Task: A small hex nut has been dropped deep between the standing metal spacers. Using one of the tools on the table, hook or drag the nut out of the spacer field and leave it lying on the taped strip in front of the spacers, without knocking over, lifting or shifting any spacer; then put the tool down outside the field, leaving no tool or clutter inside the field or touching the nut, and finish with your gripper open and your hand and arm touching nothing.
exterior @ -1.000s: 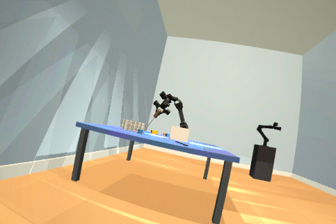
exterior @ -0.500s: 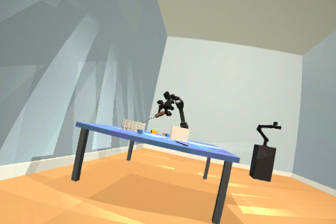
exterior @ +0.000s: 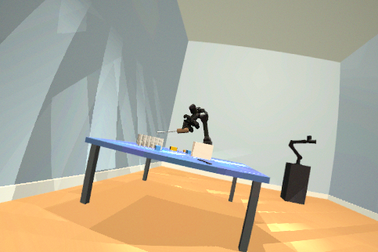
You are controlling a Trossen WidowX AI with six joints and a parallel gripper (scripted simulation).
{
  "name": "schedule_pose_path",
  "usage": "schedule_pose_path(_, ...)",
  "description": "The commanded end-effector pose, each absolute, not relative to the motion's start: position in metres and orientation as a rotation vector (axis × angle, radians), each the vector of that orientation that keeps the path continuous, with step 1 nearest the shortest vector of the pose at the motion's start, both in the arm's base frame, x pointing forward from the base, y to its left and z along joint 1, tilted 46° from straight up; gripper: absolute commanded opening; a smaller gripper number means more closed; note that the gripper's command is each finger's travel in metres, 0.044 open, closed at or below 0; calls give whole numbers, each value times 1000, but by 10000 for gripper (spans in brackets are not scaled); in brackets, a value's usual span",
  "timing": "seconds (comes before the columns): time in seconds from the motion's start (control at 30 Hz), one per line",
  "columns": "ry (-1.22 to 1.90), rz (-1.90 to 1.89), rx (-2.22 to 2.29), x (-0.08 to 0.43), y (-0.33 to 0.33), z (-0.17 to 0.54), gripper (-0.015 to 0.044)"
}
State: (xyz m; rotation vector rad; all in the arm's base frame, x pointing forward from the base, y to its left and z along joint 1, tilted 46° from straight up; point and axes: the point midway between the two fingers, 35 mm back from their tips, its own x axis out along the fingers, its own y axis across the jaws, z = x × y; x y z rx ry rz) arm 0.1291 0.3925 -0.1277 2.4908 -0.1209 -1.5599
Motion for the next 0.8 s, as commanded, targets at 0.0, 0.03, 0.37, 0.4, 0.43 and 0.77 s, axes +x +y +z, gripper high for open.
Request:
schedule_pose_path(0.0, -4, -1494, 2406, 119, 397, -137, 0)
schedule_pose_path(0.03, 21, -1480, 2382, 117, 398, -139, 0)
schedule_pose_path(0.37, 248, -1325, 2137, 92, 401, -162, 0)
schedule_pose_path(0.4, 268, -1309, 2112, 90, 402, -164, 0)
schedule_pose_path(0.43, 284, -1296, 2092, 88, 402, -166, 0)
schedule_pose_path(0.77, 296, -1286, 2076, 87, 400, -170, 0)
